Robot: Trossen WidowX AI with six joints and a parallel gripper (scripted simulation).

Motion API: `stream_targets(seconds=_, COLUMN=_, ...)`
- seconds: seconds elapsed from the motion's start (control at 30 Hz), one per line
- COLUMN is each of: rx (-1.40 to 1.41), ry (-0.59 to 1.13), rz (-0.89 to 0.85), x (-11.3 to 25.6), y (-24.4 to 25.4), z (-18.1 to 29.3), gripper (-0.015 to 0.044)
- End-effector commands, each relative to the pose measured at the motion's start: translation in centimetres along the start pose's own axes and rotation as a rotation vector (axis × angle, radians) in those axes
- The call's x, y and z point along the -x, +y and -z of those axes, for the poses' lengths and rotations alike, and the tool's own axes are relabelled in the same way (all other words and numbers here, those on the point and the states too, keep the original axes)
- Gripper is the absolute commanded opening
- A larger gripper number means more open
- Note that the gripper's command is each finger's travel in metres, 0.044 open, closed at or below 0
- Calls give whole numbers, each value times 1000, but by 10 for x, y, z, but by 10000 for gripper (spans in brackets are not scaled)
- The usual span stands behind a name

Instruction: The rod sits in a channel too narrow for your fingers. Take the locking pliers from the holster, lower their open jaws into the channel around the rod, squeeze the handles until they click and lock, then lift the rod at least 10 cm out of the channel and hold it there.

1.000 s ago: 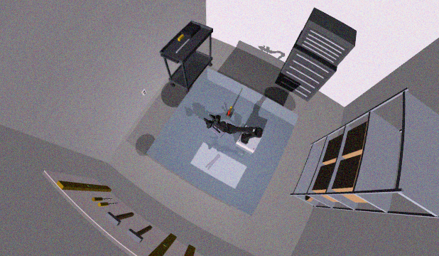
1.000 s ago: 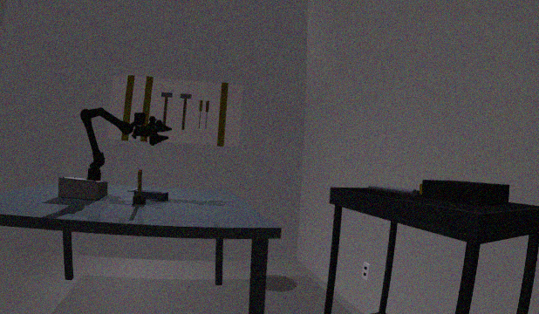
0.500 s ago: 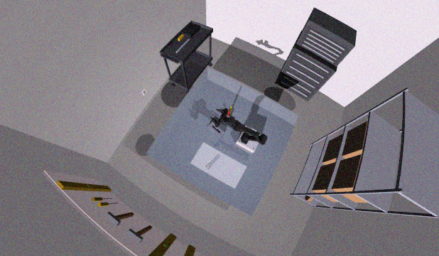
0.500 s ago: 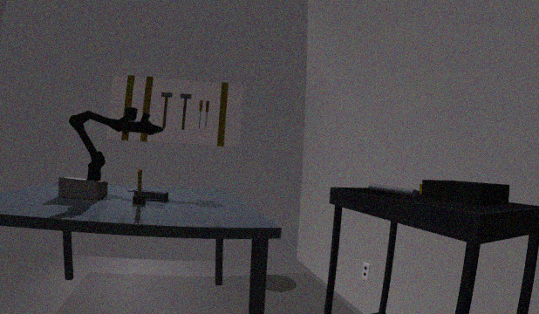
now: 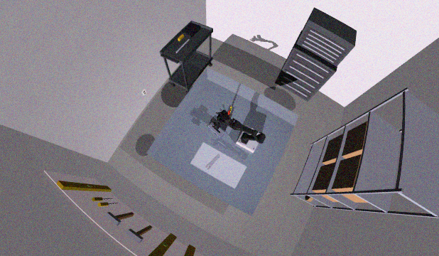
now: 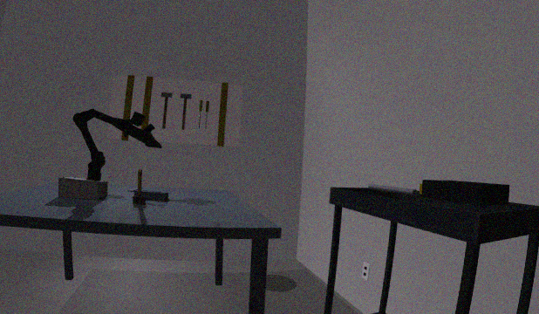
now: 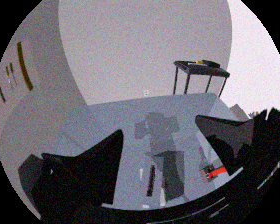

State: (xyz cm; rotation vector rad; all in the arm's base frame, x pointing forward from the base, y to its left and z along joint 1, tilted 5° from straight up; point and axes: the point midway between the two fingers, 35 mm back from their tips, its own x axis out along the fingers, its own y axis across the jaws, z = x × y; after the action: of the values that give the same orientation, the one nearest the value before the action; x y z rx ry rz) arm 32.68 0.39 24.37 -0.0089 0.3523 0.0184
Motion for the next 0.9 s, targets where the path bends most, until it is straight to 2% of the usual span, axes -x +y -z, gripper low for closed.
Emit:
stream_targets(seconds=0.0, rx=26, ry=504, rz=-49, x=-2, y=8, z=86, gripper=440)
stream_targets(seconds=0.4, rx=31, ry=1130, rz=-110, x=55, y=15, z=163, gripper=440)
stream_targets(seconds=0.87, rx=31, ry=1142, rz=-111, x=57, y=15, z=164, gripper=440)
